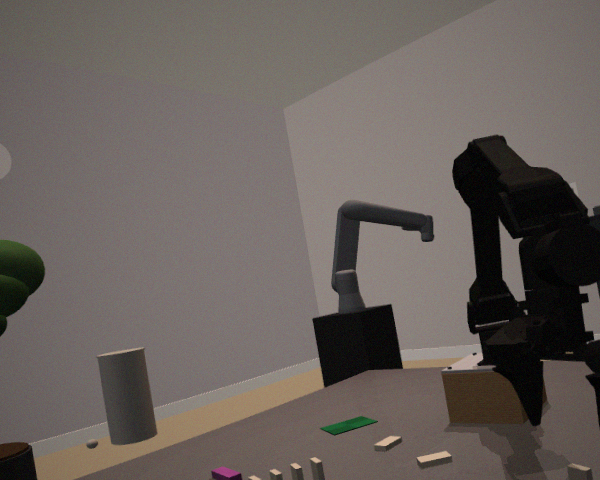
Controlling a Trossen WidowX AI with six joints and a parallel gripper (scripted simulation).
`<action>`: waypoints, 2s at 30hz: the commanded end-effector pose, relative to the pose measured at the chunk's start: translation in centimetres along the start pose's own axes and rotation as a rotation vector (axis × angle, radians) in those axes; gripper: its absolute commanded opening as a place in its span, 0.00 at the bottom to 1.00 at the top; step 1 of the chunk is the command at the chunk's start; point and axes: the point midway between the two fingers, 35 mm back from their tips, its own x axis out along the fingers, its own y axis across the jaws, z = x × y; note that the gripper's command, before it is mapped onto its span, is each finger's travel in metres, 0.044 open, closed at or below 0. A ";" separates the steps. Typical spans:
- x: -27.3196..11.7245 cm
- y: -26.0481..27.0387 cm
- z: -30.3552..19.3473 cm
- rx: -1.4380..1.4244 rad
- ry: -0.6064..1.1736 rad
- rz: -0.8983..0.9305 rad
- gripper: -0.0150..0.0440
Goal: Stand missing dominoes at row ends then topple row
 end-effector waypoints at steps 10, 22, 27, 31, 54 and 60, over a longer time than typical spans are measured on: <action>3.4 -0.1 -0.8 0.033 0.068 0.006 1.00; 6.2 -0.2 -1.1 0.033 0.069 0.006 1.00; 6.8 -0.3 -1.2 0.033 0.069 0.006 1.00; 6.8 -0.3 -1.2 0.033 0.069 0.006 0.82; 1.0 0.3 -0.3 0.031 0.066 0.005 0.44; -6.9 -0.4 -0.1 0.029 0.065 0.003 0.44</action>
